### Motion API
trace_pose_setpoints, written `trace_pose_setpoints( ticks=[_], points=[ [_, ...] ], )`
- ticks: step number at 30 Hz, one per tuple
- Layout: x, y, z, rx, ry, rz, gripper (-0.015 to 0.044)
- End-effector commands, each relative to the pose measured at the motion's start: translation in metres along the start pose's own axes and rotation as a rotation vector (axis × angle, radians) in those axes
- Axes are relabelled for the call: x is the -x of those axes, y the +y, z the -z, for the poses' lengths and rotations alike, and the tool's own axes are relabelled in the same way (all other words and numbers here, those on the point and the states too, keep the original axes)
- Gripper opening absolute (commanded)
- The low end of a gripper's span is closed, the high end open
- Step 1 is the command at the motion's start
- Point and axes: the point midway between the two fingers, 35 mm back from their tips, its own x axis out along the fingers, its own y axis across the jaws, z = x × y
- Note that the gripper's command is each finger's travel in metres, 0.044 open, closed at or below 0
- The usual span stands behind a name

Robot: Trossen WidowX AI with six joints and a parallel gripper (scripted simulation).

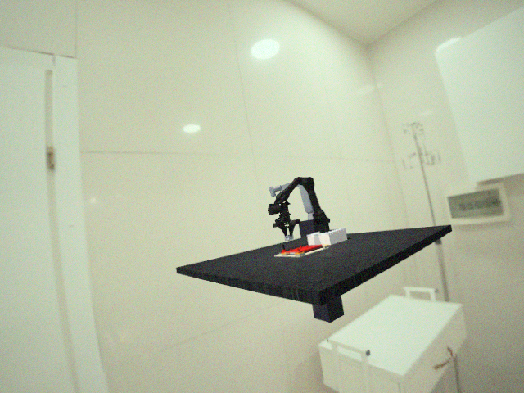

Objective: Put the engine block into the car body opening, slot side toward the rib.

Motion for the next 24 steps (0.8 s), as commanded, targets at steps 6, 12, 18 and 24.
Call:
trace_pose_setpoints(
  ticks=[6,12,18,24],
  points=[
    [-0.006,0.022,-0.016,-0.033,-0.01,0.005,0.0],
    [-0.011,0.038,-0.024,-0.054,-0.011,0.002,0.0],
    [-0.016,0.054,-0.031,-0.076,-0.013,-0.001,0.0],
    [-0.022,0.071,-0.037,-0.098,-0.014,-0.004,0.0]
  ],
)
